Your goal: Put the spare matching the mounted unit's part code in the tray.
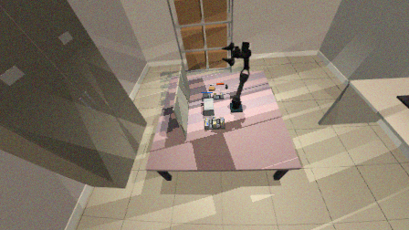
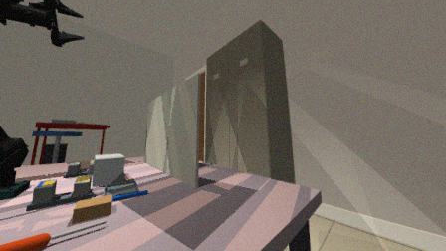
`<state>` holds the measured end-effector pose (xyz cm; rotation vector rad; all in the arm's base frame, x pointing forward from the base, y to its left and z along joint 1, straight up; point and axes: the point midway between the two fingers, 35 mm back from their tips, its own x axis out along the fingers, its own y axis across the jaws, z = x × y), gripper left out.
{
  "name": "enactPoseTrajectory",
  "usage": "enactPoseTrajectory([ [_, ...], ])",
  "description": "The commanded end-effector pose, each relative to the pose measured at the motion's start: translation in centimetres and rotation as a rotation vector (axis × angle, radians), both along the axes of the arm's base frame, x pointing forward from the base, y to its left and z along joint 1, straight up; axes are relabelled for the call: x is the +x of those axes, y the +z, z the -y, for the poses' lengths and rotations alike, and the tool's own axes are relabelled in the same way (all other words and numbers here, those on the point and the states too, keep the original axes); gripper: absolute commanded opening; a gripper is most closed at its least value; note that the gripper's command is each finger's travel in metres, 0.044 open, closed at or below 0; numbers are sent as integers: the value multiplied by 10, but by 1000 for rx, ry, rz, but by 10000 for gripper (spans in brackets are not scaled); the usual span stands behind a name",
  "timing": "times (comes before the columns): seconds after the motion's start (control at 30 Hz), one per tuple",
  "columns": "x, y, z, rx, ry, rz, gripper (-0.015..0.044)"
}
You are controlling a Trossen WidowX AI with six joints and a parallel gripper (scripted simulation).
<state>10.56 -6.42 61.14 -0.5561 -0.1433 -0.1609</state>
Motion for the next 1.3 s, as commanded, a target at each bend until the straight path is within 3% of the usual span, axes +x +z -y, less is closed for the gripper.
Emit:
enactPoseTrajectory([
  [0.0,45,-18,-50,-67,-1,-120,440],
  [0.33,167,-104,-104,-87,-46,-476,440],
  [0.67,253,-244,-79,131,-145,-992,440],
  [1.0,267,-386,-14,640,-369,-1499,440],
  [1.27,266,-393,-10,680,-387,-1527,440],
])
